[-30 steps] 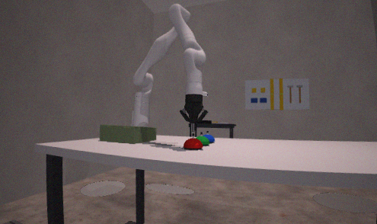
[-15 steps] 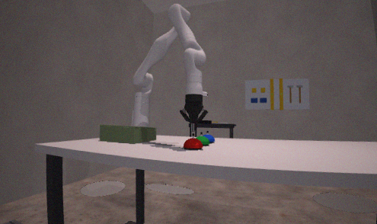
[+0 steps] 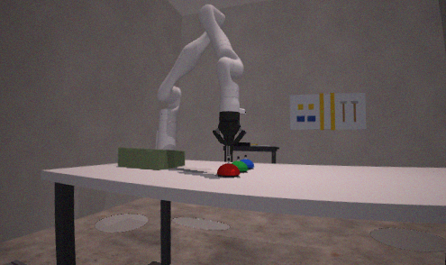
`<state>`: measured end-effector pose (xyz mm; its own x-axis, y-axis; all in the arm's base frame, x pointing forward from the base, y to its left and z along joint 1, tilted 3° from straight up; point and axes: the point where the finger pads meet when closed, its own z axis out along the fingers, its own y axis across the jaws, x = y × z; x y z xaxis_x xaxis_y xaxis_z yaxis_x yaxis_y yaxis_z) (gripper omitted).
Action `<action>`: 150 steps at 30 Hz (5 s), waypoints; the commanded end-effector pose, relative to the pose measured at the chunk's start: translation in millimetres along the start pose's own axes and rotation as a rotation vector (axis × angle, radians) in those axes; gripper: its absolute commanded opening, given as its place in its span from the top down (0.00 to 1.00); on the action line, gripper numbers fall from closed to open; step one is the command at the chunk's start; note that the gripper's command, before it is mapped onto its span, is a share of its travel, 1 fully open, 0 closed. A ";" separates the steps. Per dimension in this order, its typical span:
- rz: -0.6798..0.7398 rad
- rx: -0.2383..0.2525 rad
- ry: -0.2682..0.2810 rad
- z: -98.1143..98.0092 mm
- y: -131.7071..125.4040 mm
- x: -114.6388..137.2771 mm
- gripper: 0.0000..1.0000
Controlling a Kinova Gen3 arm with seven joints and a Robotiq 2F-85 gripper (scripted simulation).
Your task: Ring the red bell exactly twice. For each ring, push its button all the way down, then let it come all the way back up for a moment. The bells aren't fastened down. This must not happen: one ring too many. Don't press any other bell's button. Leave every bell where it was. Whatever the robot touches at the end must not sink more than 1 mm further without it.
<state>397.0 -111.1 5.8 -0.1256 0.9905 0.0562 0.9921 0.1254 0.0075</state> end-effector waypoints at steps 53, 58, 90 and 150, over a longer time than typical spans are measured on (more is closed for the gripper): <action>0.000 -0.002 -0.001 9.4 0.5 -0.2 1.00; 0.000 -0.002 -0.001 9.4 0.5 -0.2 1.00; 0.000 -0.002 -0.001 13.4 0.5 -0.2 1.00; 0.000 -0.002 -0.001 -12.4 0.5 -0.2 1.00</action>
<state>393.5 -111.2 9.7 -0.1240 0.9905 0.0603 0.9922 0.1244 -0.0034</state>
